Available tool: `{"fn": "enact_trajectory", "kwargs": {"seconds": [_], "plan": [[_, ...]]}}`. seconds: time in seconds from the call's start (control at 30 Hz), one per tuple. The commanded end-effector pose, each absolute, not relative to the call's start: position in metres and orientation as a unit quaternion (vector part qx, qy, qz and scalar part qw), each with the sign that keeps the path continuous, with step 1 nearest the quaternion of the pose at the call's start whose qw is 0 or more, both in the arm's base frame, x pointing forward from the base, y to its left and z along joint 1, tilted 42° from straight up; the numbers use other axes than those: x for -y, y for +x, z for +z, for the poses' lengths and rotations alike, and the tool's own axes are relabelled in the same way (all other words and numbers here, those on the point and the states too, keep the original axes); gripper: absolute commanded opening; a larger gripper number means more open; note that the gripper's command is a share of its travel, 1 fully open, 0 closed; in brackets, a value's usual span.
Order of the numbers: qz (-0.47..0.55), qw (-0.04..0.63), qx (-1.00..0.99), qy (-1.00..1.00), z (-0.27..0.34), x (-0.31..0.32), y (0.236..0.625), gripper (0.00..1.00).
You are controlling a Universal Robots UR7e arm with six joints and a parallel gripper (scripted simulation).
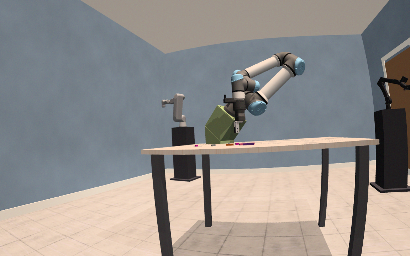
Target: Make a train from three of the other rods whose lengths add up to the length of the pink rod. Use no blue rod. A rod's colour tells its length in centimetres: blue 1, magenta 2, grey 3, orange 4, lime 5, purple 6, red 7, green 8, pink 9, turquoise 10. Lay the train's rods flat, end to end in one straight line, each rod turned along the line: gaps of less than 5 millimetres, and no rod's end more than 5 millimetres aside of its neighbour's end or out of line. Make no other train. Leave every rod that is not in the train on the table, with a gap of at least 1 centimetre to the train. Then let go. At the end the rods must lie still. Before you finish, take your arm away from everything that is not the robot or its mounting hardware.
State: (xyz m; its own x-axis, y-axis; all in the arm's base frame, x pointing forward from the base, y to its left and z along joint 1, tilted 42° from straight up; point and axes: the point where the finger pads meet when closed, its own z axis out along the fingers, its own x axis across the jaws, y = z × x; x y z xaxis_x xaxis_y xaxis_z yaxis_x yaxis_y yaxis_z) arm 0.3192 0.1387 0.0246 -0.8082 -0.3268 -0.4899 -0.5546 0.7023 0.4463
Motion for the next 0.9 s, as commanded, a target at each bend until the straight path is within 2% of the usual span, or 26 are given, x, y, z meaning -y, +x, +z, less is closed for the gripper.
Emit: {"fn": "enact_trajectory", "kwargs": {"seconds": [0.0, 0.87], "plan": [[0.299, 0.191, -0.903, -0.244, 0.0248, -0.1385, 0.3195, 0.54], [0.299, 0.191, -0.903, -0.244, 0.0211, -0.1416, 0.3204, 0.54]]}}
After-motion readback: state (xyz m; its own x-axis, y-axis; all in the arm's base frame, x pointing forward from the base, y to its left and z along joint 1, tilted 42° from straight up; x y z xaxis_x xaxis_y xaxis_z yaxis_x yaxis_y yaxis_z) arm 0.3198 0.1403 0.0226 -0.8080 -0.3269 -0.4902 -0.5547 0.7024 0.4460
